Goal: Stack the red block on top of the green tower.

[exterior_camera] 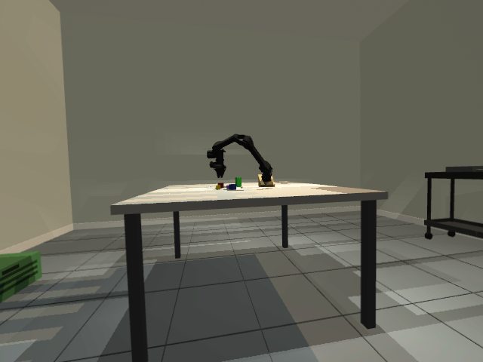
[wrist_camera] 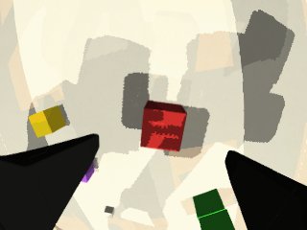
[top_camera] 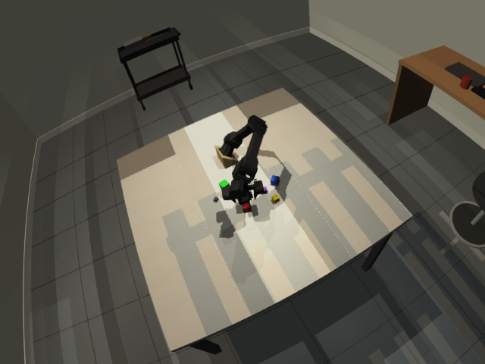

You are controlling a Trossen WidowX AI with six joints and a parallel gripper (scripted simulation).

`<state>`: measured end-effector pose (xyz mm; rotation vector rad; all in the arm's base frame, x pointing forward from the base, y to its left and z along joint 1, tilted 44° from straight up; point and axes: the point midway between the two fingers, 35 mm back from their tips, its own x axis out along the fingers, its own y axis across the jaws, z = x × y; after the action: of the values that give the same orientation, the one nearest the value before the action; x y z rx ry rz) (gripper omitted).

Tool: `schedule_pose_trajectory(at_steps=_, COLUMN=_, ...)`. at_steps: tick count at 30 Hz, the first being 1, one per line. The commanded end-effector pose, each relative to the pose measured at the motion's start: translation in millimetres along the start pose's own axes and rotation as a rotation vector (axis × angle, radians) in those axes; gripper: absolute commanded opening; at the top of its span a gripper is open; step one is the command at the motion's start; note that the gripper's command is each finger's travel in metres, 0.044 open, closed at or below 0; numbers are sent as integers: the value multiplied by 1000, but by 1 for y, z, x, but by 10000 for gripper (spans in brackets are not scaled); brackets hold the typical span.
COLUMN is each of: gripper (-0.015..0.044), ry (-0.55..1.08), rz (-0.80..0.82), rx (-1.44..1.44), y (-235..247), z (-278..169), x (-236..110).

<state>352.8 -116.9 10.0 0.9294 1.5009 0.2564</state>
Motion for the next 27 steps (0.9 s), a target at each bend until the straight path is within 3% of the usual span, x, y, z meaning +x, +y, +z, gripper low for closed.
schedule_pose_trajectory(at_steps=1, gripper=440, ry=14, rz=6, rx=8, y=-1, z=-3, x=24)
schedule_pose_trajectory(at_steps=27, gripper=440, ry=14, rz=6, rx=8, y=1, z=-3, x=54)
